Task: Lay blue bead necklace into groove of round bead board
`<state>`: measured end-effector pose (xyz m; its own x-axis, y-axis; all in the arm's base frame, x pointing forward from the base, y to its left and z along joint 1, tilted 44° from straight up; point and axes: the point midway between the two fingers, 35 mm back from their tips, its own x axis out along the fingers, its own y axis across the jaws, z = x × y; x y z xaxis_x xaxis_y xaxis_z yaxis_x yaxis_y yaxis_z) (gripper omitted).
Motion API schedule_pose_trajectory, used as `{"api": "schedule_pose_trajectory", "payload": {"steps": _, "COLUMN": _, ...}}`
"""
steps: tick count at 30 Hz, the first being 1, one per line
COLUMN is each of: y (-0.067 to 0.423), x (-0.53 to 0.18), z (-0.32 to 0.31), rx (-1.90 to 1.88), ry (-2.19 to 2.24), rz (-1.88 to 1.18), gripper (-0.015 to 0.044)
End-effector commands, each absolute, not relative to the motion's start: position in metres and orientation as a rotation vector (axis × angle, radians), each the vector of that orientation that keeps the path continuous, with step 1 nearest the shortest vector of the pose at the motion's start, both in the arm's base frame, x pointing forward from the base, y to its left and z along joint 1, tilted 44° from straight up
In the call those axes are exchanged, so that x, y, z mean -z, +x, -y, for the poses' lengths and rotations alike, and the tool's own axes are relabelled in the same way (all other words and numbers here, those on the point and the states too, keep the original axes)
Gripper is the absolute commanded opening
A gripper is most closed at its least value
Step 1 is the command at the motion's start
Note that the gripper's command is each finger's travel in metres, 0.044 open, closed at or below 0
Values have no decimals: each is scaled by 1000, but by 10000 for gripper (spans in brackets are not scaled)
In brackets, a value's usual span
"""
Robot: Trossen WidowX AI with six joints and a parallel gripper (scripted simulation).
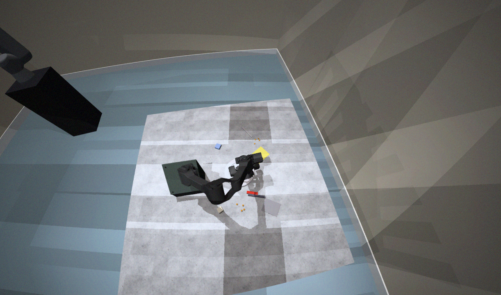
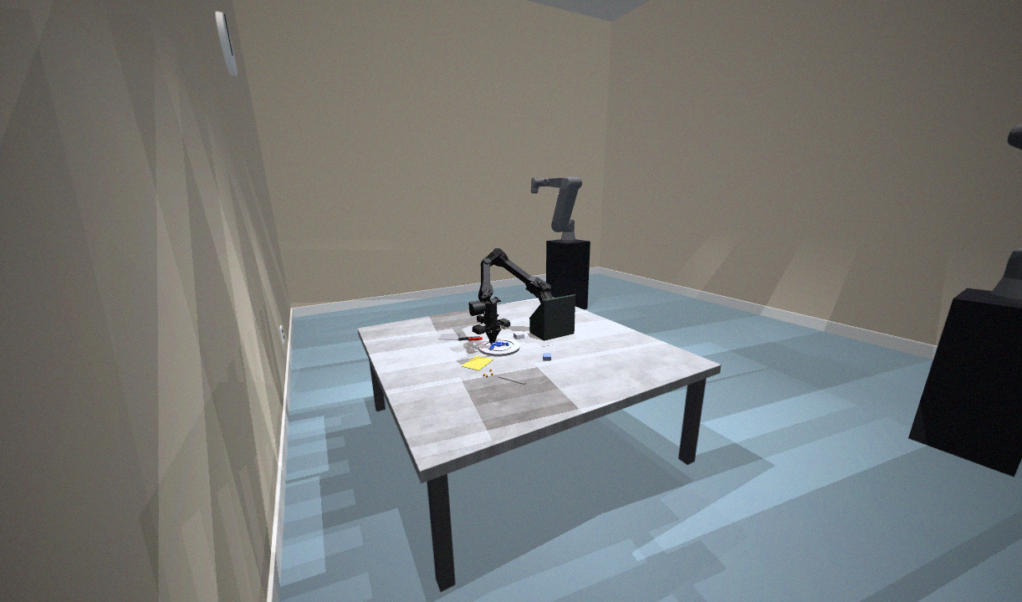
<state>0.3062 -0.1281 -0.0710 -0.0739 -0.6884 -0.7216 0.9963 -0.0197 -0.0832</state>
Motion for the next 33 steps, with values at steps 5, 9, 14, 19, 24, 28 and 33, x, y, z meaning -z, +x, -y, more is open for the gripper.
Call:
{"api": "schedule_pose_trajectory", "payload": {"steps": 5, "y": 314, "x": 65, "z": 132, "rx": 1528, "ry": 584, "rz": -683, "gripper": 0}}
{"api": "schedule_pose_trajectory", "payload": {"steps": 9, "y": 324, "x": 60, "z": 138, "rx": 1527, "ry": 584, "rz": -682, "gripper": 0}}
{"api": "schedule_pose_trajectory", "payload": {"steps": 14, "y": 330, "x": 56, "z": 142, "rx": 1527, "ry": 584, "rz": -681, "gripper": 0}}
{"api": "schedule_pose_trajectory", "payload": {"steps": 19, "y": 330, "x": 61, "z": 146, "rx": 1527, "ry": 584, "rz": -681, "gripper": 0}}
{"api": "schedule_pose_trajectory", "payload": {"steps": 24, "y": 329, "x": 66, "z": 152, "rx": 1528, "ry": 583, "rz": -681, "gripper": 0}}
{"api": "schedule_pose_trajectory", "payload": {"steps": 28, "y": 329, "x": 67, "z": 153, "rx": 1528, "ry": 583, "rz": -681, "gripper": 0}}
{"api": "schedule_pose_trajectory", "payload": {"steps": 33, "y": 331, "x": 63, "z": 152, "rx": 1527, "ry": 589, "rz": -674, "gripper": 131}}
